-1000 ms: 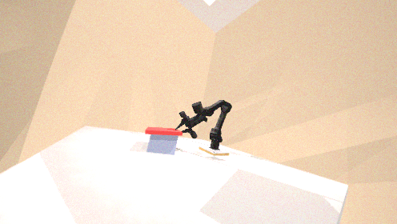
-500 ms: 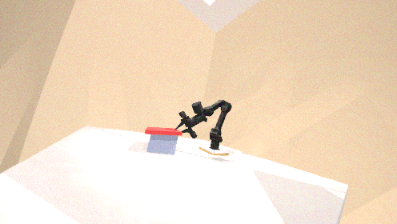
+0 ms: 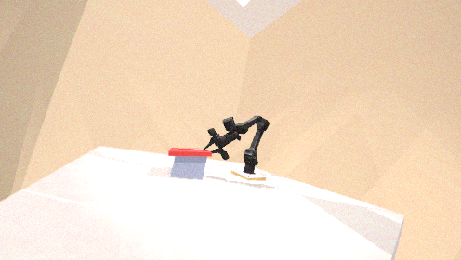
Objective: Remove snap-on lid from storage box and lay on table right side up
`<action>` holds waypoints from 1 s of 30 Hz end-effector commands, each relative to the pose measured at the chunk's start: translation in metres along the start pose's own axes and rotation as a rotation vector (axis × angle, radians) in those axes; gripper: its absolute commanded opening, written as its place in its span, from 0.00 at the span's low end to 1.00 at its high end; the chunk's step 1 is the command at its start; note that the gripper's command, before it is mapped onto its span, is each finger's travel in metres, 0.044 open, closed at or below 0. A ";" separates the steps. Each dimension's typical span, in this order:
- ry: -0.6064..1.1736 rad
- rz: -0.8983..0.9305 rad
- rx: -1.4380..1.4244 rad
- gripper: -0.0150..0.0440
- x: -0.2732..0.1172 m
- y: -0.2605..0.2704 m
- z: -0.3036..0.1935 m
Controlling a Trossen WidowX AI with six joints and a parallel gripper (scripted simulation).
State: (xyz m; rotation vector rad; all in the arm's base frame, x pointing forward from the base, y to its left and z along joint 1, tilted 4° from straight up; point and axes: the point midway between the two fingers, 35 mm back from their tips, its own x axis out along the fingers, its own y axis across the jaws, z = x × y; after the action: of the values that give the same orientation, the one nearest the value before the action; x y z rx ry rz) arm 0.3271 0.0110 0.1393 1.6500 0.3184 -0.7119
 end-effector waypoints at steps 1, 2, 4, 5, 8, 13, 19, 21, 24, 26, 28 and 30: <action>0.002 0.014 0.000 0.25 -0.006 0.008 0.000; 0.002 0.014 0.000 0.25 -0.006 0.009 0.000; 0.002 0.014 0.000 0.25 -0.008 0.012 0.000; 0.002 0.014 0.000 0.25 -0.008 0.013 0.000; 0.002 0.014 0.000 0.25 -0.010 0.016 0.000; 0.002 0.014 0.000 0.25 -0.013 0.022 0.000; 0.002 0.015 0.000 0.25 -0.016 0.030 0.000; 0.002 0.015 0.000 0.25 -0.017 0.033 0.000; 0.002 0.015 0.000 0.25 -0.018 0.037 0.000; 0.002 0.015 0.000 0.25 -0.019 0.040 0.000; 0.002 0.015 0.000 0.25 -0.020 0.043 0.000; 0.002 0.015 0.000 0.25 -0.020 0.046 0.000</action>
State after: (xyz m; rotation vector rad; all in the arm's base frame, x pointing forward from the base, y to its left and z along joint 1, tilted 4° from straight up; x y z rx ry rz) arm 0.3342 0.0054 0.1808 1.6513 0.3116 -0.7080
